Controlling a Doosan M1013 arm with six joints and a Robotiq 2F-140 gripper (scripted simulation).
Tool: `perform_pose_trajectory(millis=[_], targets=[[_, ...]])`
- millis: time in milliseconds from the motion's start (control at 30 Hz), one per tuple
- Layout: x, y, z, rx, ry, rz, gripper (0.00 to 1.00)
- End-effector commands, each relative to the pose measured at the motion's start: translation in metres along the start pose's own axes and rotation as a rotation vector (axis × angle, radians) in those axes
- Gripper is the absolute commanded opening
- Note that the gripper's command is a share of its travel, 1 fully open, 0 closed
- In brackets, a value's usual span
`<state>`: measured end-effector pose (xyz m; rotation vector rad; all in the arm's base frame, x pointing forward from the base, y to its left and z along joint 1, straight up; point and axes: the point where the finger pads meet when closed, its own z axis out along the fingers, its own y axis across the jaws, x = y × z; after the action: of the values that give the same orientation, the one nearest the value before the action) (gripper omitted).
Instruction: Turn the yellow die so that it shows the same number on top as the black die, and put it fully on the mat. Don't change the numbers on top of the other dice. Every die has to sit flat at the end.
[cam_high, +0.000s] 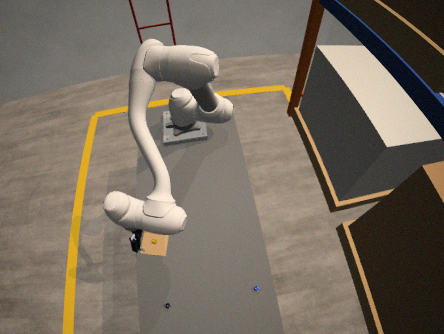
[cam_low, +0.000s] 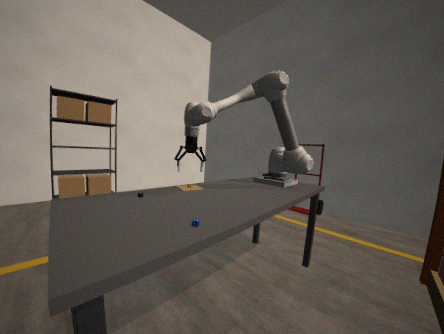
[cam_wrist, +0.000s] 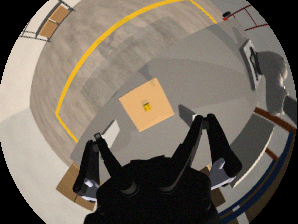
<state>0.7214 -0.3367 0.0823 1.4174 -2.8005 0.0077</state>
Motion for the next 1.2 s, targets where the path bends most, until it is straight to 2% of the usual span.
perform_pose_trajectory(millis=[0, 133, 167, 1167], targets=[[0.0, 0.0, 0.0011, -0.001, -0.007, -0.16, 1.0], [0.0, 0.0, 0.0014, -0.001, -0.007, -0.197, 1.0], [0.0, 0.0, 0.0014, -0.001, -0.007, -0.197, 0.29], [0.0, 0.0, 0.0014, -0.001, -0.007, -0.197, 0.29]])
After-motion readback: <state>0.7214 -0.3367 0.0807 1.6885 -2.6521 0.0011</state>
